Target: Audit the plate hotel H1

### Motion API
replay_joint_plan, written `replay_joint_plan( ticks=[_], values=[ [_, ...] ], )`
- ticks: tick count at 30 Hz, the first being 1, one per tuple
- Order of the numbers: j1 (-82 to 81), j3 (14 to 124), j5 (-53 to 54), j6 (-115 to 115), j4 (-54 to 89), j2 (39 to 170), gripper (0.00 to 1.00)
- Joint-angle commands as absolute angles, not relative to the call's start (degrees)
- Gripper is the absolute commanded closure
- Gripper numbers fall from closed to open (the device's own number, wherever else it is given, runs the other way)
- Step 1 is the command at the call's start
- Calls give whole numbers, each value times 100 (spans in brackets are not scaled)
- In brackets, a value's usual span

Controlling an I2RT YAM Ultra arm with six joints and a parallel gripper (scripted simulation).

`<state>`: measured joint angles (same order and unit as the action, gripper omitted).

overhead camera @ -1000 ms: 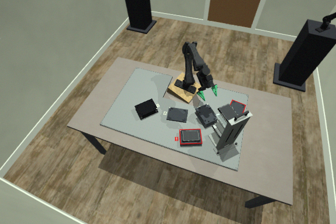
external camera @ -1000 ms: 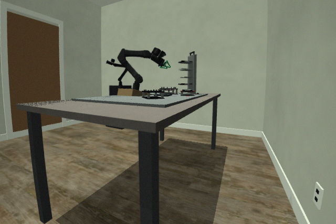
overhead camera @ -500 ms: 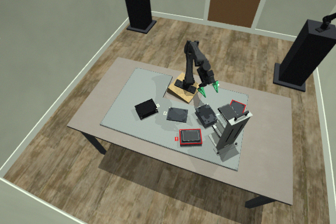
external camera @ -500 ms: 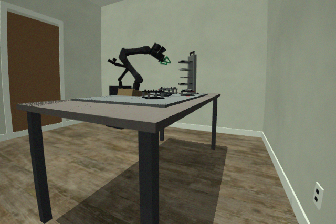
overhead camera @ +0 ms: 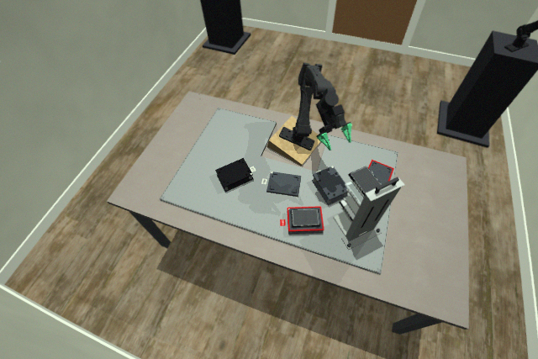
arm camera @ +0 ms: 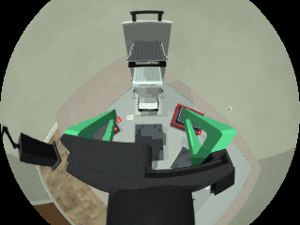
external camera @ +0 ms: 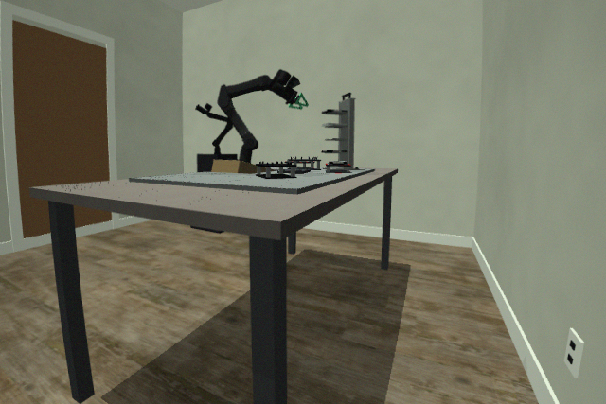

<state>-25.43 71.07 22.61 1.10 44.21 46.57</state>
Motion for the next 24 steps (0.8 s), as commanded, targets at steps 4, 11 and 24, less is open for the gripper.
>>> replay_joint_plan(
  ticks=[4,11,24],
  values=[
    [-2310,7787,2519,222,4892,4870,0],
    [-2165,8188,2666,293,5169,4933,0],
    [-2573,6968,2345,117,4400,4461,0]
  ],
)
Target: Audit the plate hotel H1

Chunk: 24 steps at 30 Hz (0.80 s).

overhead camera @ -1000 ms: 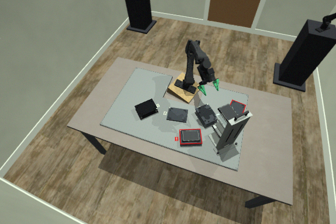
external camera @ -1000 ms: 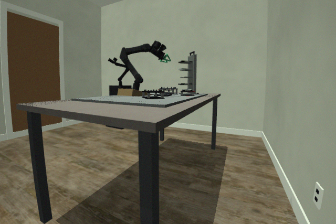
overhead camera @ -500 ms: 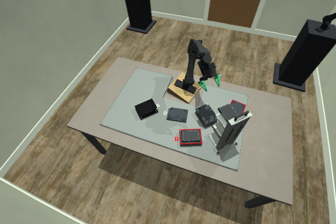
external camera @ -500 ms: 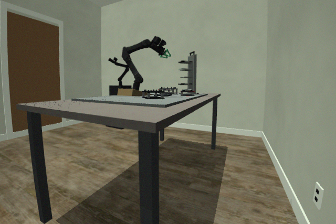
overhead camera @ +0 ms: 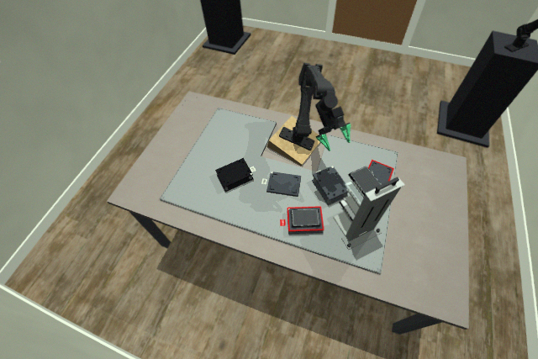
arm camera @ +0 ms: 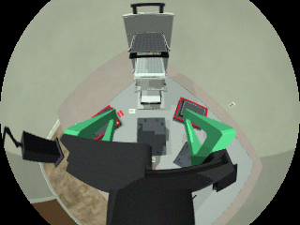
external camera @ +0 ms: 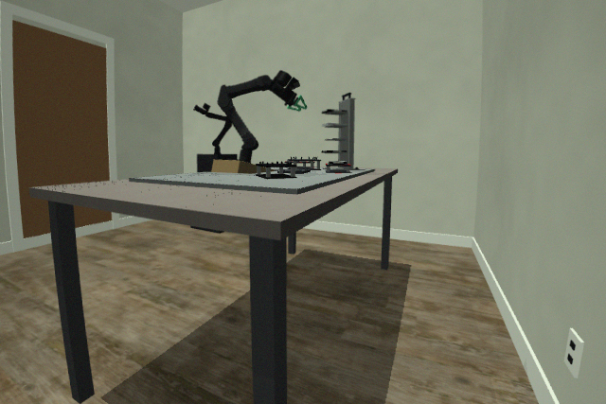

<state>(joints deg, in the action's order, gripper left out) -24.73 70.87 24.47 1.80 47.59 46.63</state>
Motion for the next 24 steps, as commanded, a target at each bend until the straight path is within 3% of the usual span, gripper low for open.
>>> replay_joint_plan(
  ticks=[1,24],
  values=[
    [-2604,6874,2317,106,4336,4428,0],
    [-3089,7199,1848,-76,3887,5074,0]
  ],
)
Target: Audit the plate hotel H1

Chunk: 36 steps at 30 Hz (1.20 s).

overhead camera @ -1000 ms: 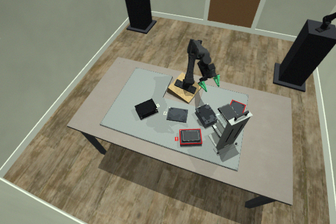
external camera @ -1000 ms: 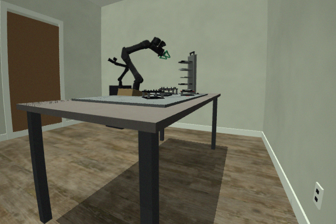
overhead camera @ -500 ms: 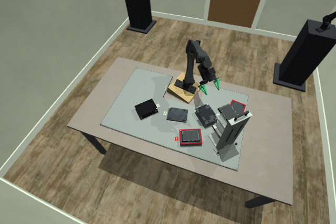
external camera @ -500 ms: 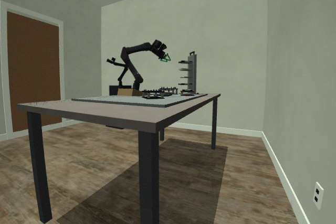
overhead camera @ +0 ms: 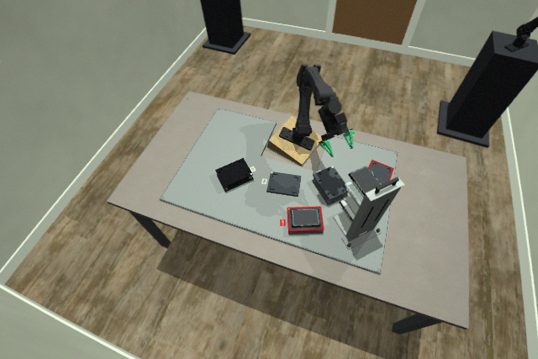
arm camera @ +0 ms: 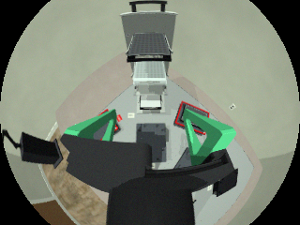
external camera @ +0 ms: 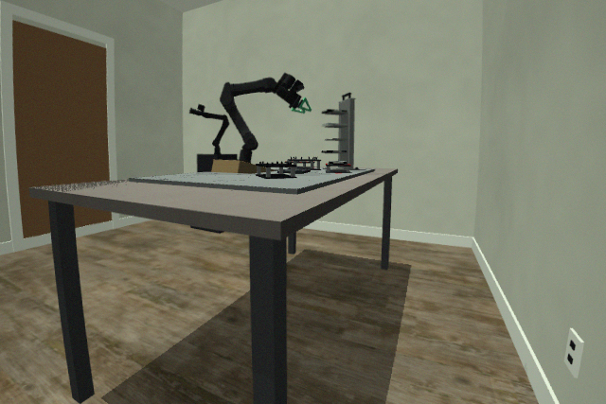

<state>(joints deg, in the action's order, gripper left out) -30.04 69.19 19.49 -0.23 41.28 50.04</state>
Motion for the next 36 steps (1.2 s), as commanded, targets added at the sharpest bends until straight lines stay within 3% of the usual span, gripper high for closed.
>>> replay_joint_plan(
  ticks=[1,36],
  values=[
    [-3106,7206,1832,-82,3870,5097,0],
    [-3519,7537,1438,-212,3374,5878,0]
  ],
)
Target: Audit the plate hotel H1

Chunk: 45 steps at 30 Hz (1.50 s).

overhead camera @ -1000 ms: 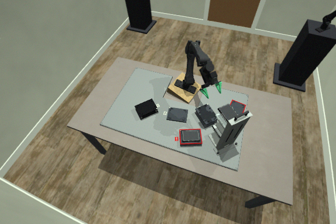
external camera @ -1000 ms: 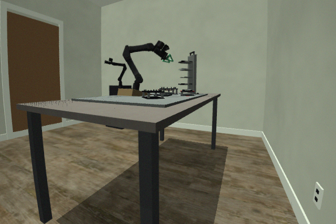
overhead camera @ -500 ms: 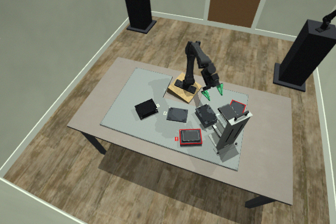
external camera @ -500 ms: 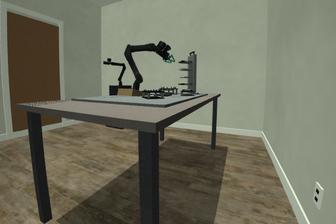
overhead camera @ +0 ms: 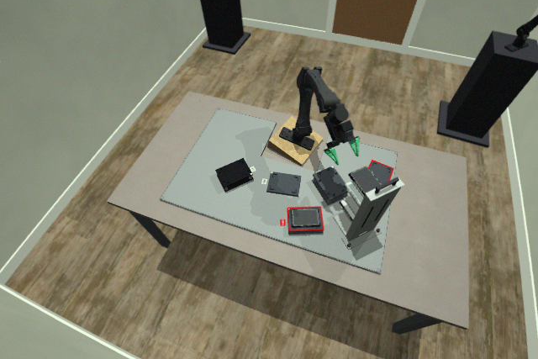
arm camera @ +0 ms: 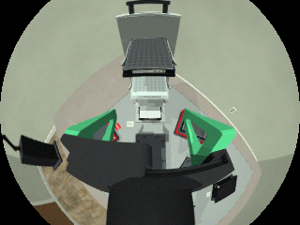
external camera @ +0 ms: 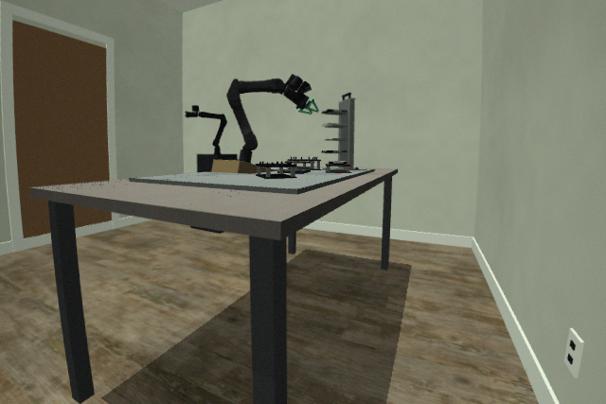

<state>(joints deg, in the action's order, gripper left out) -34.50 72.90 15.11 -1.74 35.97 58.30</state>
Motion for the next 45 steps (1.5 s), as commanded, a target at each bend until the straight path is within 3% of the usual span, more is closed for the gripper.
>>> replay_joint_plan(
  ticks=[1,45],
  values=[
    [-3528,7550,1429,-215,3362,5884,0],
    [-3819,8155,1152,-304,2940,6899,0]
  ],
)
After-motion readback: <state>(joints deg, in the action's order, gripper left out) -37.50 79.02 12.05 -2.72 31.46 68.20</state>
